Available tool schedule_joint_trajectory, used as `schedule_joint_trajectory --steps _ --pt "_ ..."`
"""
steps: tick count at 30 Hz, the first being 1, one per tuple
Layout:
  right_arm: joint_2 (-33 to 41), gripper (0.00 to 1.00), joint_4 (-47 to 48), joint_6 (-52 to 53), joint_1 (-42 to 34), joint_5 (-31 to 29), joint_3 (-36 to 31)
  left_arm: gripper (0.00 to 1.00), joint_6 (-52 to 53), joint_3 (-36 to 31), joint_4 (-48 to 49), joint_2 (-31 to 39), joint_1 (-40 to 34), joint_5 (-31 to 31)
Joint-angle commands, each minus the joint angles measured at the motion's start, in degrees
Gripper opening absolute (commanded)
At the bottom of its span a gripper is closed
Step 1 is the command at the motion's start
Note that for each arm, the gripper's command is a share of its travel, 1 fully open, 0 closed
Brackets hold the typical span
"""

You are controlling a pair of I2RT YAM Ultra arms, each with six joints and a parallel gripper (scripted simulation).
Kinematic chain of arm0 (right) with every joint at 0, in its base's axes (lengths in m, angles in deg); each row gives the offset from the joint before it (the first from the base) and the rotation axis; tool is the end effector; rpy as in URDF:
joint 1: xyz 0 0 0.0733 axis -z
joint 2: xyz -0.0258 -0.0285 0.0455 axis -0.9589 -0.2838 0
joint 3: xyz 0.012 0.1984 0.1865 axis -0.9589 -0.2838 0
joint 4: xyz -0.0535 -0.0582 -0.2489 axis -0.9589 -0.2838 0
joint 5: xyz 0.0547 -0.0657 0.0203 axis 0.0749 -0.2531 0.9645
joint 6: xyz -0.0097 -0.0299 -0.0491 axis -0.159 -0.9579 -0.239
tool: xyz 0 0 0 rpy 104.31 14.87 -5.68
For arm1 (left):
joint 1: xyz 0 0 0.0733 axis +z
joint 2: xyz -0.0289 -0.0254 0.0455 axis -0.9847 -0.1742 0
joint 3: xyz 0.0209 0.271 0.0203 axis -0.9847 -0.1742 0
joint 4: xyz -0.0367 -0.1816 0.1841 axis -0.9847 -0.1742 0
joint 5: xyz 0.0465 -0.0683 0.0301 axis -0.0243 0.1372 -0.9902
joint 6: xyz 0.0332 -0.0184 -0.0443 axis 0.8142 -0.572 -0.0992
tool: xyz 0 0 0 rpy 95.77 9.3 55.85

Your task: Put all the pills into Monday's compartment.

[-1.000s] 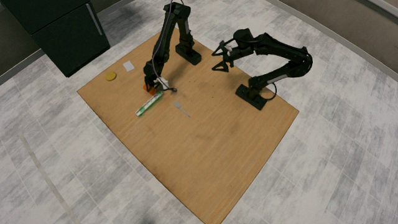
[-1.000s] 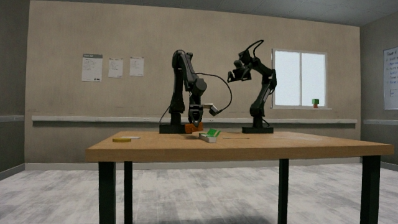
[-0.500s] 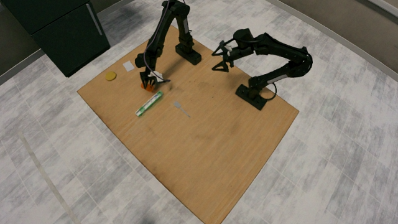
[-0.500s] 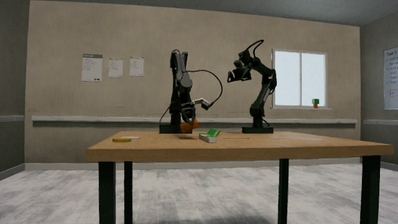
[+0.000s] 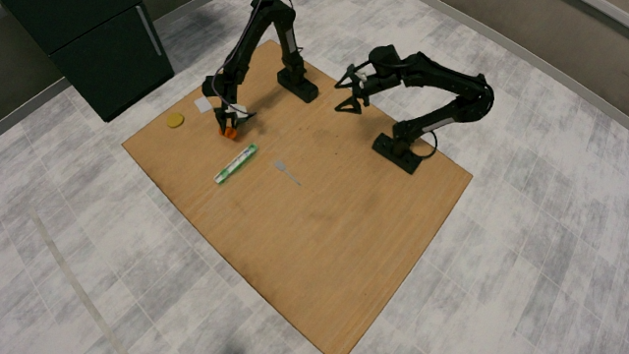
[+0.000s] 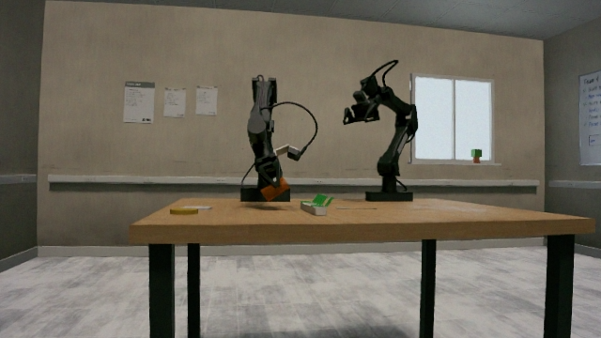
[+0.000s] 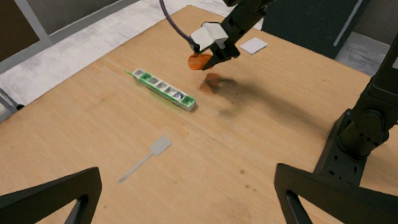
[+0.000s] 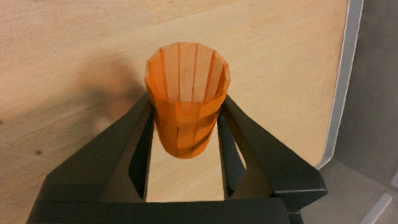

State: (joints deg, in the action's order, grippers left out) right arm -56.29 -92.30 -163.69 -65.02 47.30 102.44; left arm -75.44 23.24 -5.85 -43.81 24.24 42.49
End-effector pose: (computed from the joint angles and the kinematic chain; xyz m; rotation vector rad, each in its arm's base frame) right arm 0.3299 -0.0323 0.1386 -1.6160 1.9392 -0.1099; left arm 0.0938 -0.1330 0.3637 1.0104 1.9750 -0.5141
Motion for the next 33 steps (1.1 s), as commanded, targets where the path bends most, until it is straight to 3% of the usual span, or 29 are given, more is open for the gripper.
schedule_joint_trajectory --steps 1,22,28,33 --pt "-0.57 0.36 -1.73 -0.88 0.75 4.12 1.56 1.00 -0.13 1.80 0.45 -0.21 -0.18 -0.07" --pt "-0.40 0.36 -2.30 -0.09 0.49 3.65 1.31 1.00 -0.44 1.80 0.36 -0.75 -0.18 -0.35" --pt "-2.00 0.36 -3.77 9.80 -4.20 -2.53 6.13 1.00 -1.09 0.85 -2.92 2.38 4.55 -1.58" --pt "-5.88 0.36 -4.35 25.10 -16.16 -10.91 16.07 1.00 -2.58 -2.15 -6.29 7.66 13.77 -3.65"
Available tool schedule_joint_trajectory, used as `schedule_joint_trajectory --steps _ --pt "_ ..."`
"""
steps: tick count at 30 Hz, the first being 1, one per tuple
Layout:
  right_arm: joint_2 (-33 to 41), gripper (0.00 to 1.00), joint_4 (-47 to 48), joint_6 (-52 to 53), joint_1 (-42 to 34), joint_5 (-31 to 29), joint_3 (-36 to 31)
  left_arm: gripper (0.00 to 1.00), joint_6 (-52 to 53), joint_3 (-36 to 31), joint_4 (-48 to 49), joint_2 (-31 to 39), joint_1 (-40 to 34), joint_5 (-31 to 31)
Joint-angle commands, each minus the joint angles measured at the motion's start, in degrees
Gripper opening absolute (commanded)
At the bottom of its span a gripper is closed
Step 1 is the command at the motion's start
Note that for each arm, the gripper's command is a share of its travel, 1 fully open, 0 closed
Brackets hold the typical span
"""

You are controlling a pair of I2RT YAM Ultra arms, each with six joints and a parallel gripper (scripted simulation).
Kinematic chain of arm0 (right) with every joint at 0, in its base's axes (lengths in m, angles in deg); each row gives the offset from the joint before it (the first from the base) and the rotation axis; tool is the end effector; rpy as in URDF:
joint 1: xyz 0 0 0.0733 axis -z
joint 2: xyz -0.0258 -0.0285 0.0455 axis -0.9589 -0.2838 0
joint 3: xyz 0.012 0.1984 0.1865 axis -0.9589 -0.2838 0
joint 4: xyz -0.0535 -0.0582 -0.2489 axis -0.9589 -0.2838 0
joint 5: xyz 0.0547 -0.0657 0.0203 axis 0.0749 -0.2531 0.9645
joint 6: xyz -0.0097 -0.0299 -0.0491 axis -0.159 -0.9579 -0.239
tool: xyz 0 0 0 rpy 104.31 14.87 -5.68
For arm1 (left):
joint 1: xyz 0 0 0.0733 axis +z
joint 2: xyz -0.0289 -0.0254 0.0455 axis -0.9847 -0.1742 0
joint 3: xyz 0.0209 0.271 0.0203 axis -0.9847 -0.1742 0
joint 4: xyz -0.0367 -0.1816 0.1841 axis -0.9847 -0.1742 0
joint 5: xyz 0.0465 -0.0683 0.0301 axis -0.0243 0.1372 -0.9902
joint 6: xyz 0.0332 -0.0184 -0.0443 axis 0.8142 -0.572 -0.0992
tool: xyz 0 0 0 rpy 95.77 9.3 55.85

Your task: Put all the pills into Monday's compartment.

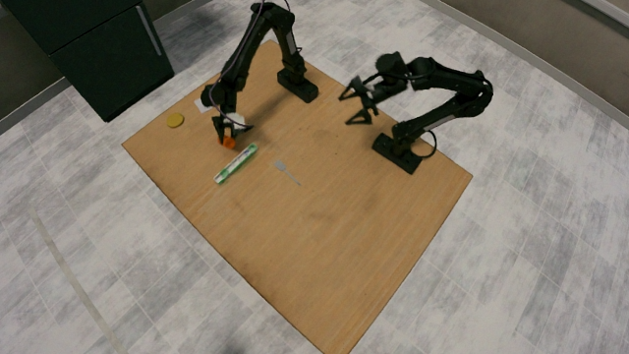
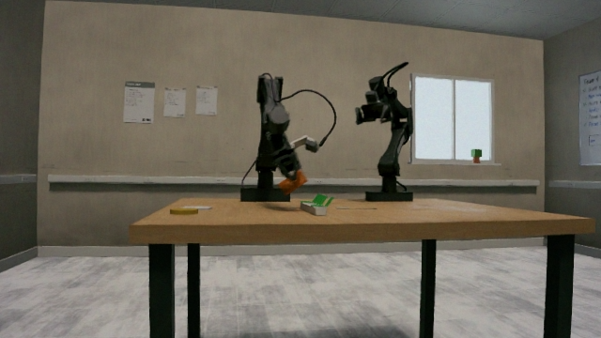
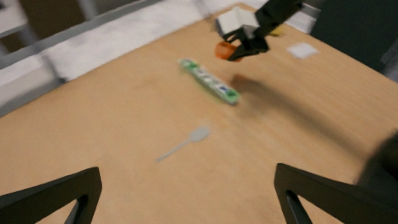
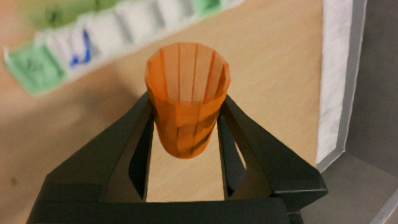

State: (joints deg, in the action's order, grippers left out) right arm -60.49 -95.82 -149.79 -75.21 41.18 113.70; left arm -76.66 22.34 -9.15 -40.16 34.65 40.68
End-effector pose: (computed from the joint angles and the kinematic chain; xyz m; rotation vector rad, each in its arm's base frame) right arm 0.3720 0.0236 0.1629 -1.5344 2.0055 -0.1018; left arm 0.1042 -0.0998 0.3620 0.7840 2.0625 -0.3886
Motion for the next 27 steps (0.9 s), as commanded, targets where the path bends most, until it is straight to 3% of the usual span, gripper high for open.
schedule_joint_trajectory --steps 1,2,3,16,27 --pt "-1.68 0.36 -0.83 11.20 -5.97 -4.79 4.81 1.00 -1.36 -1.25 -2.99 4.01 3.37 -1.84" --pt "-1.68 0.36 -0.83 11.20 -5.97 -4.79 4.81 1.00 -1.36 -1.25 -2.99 4.01 3.37 -1.84" --pt "-4.11 0.36 -2.30 13.55 -8.54 -7.48 9.54 1.00 -0.76 -1.54 -3.83 5.24 7.65 -1.00" --pt "-20.75 0.36 -11.05 28.52 -36.29 -19.96 36.41 1.00 -1.92 -5.58 -8.77 15.04 29.41 -2.88" --pt "-28.16 0.36 -15.92 31.30 -43.63 -21.48 49.24 1.00 -0.09 -6.31 -8.39 16.90 39.99 -0.25"
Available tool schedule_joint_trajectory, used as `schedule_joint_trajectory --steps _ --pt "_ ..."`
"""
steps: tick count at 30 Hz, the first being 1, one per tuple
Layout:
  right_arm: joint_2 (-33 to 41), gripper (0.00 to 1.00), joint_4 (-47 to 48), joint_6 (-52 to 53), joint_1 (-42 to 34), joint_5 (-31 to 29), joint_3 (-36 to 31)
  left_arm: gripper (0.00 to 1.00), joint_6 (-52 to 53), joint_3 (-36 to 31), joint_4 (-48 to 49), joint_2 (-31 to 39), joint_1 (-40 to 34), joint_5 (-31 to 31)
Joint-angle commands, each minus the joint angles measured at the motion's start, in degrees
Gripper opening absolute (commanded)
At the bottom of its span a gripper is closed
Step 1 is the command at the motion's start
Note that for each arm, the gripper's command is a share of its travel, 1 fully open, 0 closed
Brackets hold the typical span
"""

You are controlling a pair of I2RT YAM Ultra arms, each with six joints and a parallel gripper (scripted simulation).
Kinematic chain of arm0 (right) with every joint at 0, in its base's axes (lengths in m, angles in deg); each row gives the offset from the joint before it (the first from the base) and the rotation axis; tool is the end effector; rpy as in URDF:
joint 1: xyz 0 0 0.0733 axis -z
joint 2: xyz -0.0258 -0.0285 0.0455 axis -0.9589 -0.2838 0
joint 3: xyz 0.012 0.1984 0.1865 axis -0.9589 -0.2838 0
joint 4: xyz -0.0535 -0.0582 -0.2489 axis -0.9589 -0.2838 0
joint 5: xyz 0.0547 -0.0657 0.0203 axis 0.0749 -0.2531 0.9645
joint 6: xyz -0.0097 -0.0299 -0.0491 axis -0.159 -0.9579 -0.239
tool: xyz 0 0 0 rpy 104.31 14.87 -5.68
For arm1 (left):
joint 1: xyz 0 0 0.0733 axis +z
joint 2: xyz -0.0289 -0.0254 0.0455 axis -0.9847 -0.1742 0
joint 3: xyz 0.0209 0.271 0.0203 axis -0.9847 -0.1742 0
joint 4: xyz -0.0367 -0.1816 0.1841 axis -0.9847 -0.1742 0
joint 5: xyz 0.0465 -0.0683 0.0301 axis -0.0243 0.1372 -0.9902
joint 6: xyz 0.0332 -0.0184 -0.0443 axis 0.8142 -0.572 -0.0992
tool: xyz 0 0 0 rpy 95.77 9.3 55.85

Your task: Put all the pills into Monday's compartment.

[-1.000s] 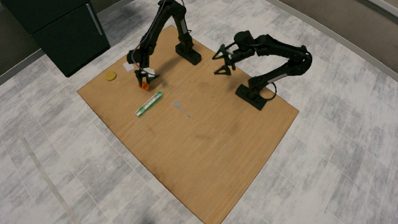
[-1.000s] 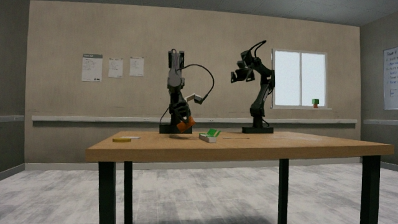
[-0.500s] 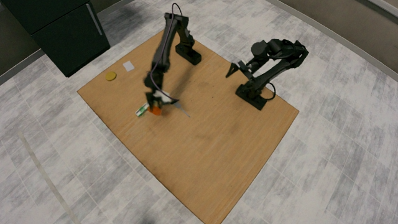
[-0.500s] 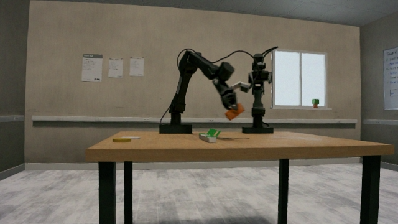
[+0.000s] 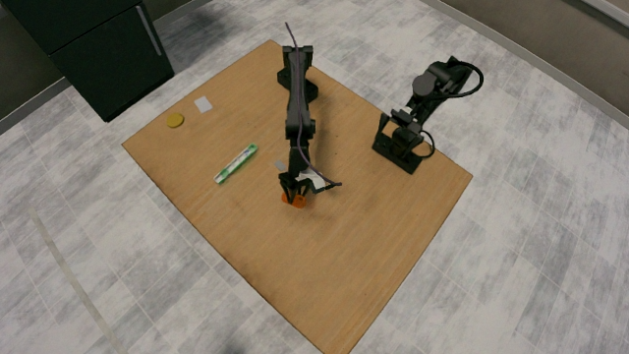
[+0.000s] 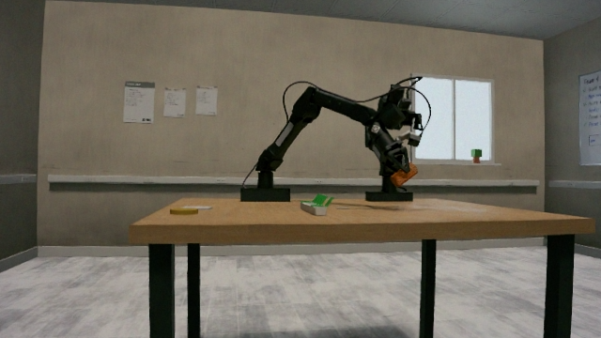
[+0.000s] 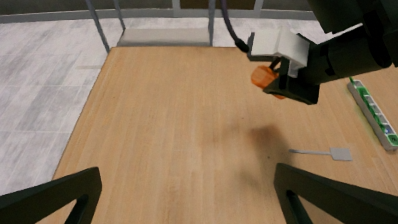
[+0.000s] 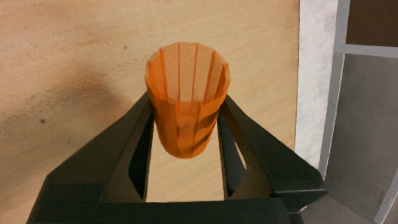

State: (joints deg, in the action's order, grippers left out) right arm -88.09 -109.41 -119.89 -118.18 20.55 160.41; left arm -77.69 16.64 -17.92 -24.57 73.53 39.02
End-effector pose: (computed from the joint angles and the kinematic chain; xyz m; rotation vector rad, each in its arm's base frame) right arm 0.3700 0.3624 0.1859 -1.6235 1.8773 -0.0537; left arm 0.0783 -0.0037 0.3426 0.0147 2.1586 0.0133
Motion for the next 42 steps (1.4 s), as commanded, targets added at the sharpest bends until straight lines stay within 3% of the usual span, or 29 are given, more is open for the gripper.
schedule_joint_trajectory --steps 1,9,19,24,26,36,42 --pt "-0.64 0.36 -2.09 1.94 -0.66 -0.74 2.70 1.00 1.03 -0.60 0.38 1.31 1.28 1.57" --pt "2.26 0.36 8.88 5.90 0.63 3.56 -2.12 1.00 1.25 -0.60 0.38 1.31 1.70 1.99" --pt "9.82 0.36 37.96 18.34 3.15 11.20 -24.76 1.00 1.33 -0.60 0.38 1.31 1.85 2.15" --pt "9.58 0.36 51.64 24.10 3.40 12.78 -32.87 1.00 1.34 -0.60 0.38 1.31 1.86 2.16" --pt "9.58 0.36 51.64 24.10 3.40 12.78 -32.87 1.00 1.34 -0.60 0.38 1.31 1.86 2.16" --pt "5.49 0.36 77.57 35.47 3.62 11.43 -42.56 1.00 1.34 -0.60 0.38 1.31 1.87 2.17" --pt "2.87 0.36 83.30 37.70 3.15 10.72 -43.87 1.00 1.34 -0.60 0.38 1.31 1.87 2.17"
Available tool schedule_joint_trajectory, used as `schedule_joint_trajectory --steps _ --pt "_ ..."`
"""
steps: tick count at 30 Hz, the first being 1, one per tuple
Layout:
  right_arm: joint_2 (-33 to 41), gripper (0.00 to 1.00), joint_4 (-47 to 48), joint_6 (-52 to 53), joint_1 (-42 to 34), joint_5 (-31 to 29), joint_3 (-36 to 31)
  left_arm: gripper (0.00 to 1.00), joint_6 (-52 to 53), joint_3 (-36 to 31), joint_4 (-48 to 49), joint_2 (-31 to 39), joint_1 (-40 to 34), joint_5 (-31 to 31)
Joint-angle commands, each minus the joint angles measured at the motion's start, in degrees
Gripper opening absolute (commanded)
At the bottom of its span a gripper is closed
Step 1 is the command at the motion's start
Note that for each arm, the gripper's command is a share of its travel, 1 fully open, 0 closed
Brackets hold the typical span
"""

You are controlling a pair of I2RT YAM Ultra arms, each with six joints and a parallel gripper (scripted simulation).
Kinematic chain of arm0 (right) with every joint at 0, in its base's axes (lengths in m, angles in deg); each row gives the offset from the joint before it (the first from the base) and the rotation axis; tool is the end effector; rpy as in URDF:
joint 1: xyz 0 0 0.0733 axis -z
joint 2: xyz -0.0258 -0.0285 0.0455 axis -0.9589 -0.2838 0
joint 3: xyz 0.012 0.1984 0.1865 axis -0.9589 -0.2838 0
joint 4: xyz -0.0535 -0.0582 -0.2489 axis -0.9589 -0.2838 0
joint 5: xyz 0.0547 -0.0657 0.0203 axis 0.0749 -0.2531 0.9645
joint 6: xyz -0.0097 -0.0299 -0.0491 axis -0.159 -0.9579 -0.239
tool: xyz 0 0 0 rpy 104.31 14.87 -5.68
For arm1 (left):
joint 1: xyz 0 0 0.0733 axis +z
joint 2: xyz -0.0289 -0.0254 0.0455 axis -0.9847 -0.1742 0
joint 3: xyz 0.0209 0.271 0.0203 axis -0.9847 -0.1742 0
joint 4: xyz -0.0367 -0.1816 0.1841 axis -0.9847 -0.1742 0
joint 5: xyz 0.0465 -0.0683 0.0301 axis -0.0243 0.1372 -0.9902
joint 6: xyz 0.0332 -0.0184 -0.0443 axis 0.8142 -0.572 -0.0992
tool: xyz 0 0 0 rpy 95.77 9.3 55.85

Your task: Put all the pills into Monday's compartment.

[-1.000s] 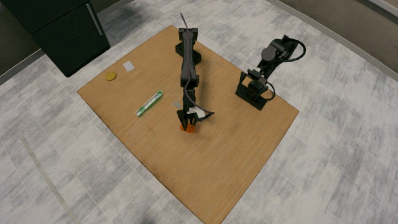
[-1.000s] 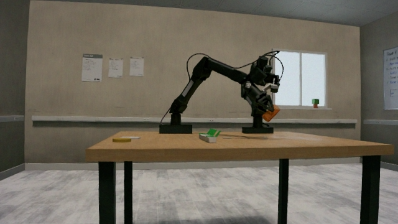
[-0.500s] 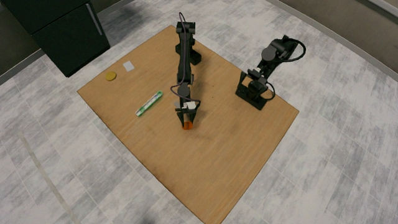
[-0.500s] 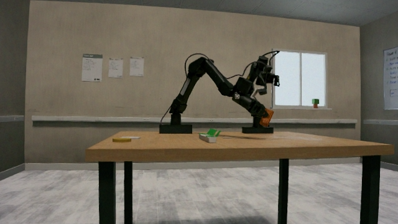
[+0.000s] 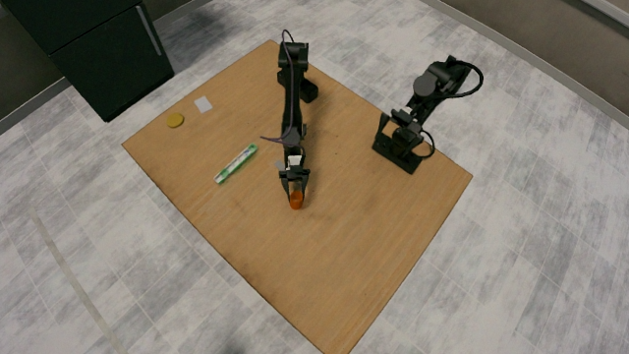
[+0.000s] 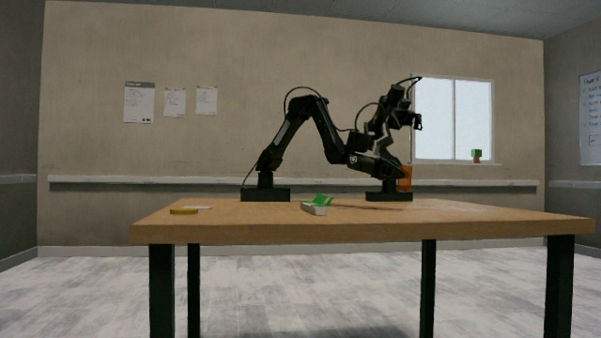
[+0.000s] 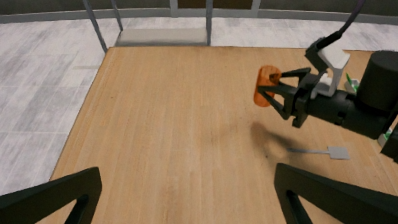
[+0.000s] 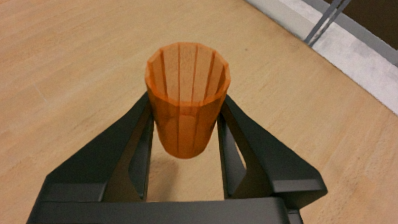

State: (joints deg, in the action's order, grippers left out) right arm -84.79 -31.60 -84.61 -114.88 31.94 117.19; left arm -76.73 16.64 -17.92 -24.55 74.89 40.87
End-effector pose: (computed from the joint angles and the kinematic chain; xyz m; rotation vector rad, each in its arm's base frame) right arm 0.3449 0.3117 0.1052 -0.7859 1.6864 0.5742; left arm 0.0783 -0.0031 0.3425 0.0258 2.1599 0.0018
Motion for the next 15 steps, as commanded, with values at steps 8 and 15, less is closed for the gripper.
schedule_joint_trajectory --steps 8,15 --pt "-1.70 0.36 2.40 2.58 -0.95 -2.39 1.61 1.00 0.38 -0.60 0.38 1.29 0.51 0.31" --pt "-6.17 0.36 -5.66 3.47 -5.66 -7.50 12.85 1.00 0.38 -0.60 0.38 1.29 0.51 0.31"
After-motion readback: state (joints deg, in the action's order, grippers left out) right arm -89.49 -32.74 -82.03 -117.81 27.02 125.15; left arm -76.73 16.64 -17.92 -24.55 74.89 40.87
